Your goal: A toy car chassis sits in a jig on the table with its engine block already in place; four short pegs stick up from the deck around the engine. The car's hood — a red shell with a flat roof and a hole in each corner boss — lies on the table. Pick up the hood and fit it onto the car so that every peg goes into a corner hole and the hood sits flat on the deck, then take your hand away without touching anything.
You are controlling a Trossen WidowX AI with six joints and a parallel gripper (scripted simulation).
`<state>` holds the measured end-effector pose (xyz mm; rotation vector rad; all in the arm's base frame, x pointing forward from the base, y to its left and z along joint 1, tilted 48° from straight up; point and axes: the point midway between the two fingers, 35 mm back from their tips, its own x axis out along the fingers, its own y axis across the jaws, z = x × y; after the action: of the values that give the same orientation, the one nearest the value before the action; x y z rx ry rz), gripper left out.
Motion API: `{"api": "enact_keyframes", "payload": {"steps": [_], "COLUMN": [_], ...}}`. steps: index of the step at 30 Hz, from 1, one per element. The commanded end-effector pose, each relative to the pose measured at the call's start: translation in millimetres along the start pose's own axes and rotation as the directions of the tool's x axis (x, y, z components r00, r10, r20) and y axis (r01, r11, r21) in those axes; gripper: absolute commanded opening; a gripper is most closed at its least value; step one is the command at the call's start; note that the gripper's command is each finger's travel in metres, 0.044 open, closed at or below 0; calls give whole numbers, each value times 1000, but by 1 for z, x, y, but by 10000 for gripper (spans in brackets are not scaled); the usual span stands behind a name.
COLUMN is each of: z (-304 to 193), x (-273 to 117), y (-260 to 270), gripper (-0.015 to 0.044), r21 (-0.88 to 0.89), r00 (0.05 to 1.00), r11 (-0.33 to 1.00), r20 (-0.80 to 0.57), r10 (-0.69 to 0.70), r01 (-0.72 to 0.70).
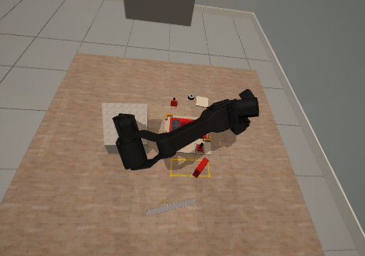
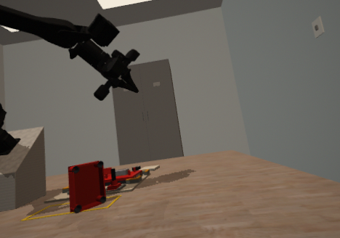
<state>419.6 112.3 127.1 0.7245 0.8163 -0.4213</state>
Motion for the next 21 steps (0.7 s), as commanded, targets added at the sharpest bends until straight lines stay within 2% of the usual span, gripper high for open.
{"api": "enact_keyframes", "payload": {"steps": [1, 8, 15, 21], "z": [29, 52, 73, 74], "x": [8, -2, -26, -29], "y": [-75, -142, -203, -208], "gripper": [0, 0, 0, 0], "r21": [386, 704, 900, 910], "r00": [953, 826, 639, 620], "r11": [894, 656, 418, 401], "r20": [100, 179, 249, 255], "r10": [-288, -534, -728, -742], "r01": [229, 271, 126, 105]}}
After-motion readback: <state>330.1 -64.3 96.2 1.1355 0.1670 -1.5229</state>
